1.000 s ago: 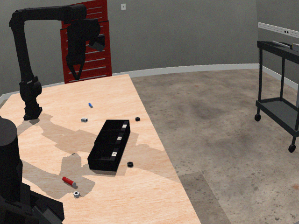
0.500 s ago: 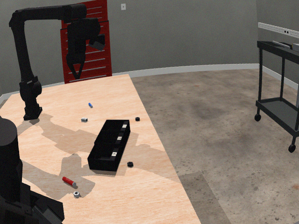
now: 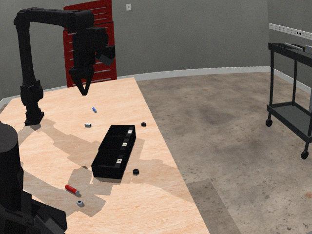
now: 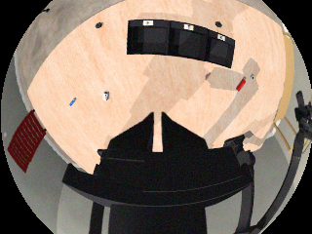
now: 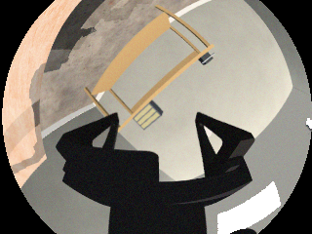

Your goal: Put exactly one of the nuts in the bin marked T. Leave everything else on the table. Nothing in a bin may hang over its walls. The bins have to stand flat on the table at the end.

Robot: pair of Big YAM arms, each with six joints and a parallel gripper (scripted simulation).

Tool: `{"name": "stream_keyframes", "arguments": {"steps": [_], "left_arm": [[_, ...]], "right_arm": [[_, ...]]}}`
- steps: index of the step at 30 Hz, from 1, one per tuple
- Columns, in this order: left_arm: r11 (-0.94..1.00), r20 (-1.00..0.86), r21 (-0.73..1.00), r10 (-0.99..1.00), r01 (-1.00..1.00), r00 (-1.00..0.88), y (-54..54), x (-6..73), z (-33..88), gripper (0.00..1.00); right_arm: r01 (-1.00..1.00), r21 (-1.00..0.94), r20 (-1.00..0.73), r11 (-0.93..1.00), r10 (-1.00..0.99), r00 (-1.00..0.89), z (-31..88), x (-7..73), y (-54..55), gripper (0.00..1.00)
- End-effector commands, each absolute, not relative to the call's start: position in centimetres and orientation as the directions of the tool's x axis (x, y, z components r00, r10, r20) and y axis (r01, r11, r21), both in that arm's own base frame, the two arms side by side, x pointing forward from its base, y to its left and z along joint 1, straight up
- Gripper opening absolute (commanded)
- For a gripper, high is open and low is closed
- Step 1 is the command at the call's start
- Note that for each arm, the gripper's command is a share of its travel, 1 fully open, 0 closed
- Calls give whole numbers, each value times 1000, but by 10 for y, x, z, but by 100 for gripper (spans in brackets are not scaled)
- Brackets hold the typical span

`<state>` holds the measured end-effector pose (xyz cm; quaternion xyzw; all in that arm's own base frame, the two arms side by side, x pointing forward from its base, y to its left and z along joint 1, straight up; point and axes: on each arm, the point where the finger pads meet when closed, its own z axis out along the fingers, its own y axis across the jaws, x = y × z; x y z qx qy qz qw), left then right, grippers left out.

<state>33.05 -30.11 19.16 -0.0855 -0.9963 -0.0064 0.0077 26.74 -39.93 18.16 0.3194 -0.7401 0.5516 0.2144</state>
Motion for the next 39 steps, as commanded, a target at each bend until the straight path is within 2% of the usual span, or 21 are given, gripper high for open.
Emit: {"name": "stream_keyframes", "arguments": {"steps": [1, 23, 33, 39], "left_arm": [[967, -52, -30, 253, 255, -966, -343, 359, 202, 9], [972, -33, -25, 232, 233, -972, -476, 404, 114, 9], [972, -65, -48, 225, 228, -972, -482, 410, 141, 9], [973, -46, -34, 226, 228, -973, -486, 415, 105, 9]], "right_arm": [[-701, -686, 666, 193, -221, -712, 186, 263, -404, 100], [-701, -686, 666, 193, -221, -712, 186, 263, -404, 100], [-701, -686, 666, 193, -221, -712, 186, 263, -404, 100], [-701, -686, 666, 193, -221, -712, 186, 263, -404, 100]]}}
